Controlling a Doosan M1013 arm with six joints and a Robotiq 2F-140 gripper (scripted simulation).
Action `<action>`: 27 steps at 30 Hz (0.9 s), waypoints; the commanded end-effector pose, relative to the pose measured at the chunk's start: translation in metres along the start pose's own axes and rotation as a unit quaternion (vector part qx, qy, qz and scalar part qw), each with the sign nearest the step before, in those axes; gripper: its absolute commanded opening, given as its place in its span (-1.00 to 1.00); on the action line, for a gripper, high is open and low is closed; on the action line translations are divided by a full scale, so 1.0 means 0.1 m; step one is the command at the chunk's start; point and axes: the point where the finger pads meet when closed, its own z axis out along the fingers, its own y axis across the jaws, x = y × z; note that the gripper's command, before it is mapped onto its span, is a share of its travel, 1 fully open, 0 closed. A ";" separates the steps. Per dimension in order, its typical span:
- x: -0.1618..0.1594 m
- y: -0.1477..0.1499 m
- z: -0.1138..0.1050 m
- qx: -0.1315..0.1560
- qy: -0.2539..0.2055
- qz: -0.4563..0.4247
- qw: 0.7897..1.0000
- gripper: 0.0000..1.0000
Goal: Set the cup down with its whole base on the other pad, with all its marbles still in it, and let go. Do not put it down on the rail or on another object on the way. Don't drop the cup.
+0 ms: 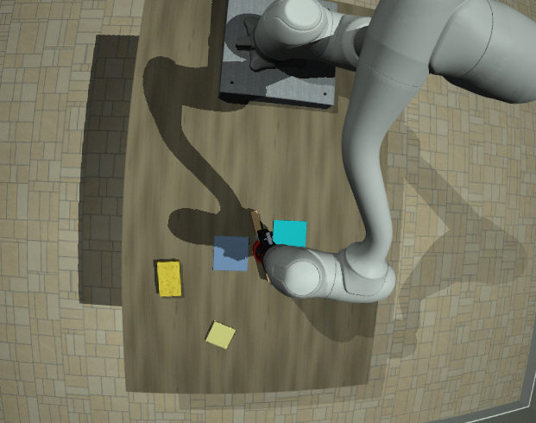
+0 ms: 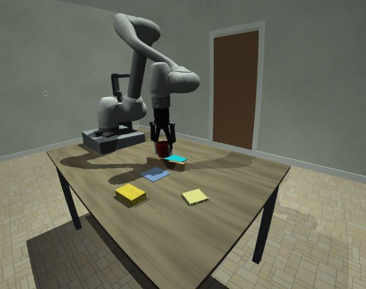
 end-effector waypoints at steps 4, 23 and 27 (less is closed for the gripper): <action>0.33 0.00 0.00 0.000 0.000 0.000 1.000 -0.01; 0.93 0.00 0.00 0.000 0.000 0.000 1.000 -0.01; 0.97 0.00 0.00 0.000 0.000 0.000 1.000 -0.01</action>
